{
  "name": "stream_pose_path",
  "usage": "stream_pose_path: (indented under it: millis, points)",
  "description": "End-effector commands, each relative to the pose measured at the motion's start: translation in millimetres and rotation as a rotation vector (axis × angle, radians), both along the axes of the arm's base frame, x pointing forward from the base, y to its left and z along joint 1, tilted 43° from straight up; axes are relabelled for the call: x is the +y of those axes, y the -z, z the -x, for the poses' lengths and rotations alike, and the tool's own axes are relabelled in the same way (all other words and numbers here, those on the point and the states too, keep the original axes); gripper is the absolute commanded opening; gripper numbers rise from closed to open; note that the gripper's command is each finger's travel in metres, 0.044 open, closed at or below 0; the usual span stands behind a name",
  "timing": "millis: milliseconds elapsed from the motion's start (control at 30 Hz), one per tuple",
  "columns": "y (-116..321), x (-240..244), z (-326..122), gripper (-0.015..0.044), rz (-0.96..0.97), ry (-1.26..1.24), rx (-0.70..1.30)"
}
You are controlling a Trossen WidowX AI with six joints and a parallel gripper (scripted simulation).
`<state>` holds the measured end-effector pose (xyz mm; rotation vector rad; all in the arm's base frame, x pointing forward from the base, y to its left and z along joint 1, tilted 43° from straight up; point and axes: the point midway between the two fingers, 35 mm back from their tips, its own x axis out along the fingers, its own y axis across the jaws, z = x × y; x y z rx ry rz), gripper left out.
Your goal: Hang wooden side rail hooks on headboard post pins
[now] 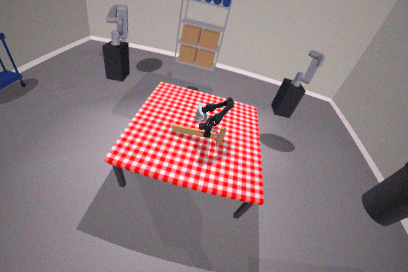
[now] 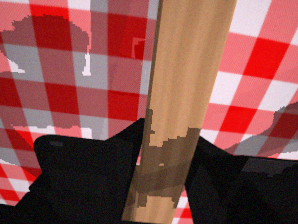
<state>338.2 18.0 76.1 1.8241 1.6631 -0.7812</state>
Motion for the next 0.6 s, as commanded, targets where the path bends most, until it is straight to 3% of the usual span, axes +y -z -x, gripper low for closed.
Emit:
stream_pose_path:
  millis: [0, 567]
  points:
    - [-4.2, -5.1, -2.0, 0.0000, 0.011, 0.005, -0.017]
    - [-6.2, -7.0, -1.8, 0.0000, 0.011, 0.005, -0.017]
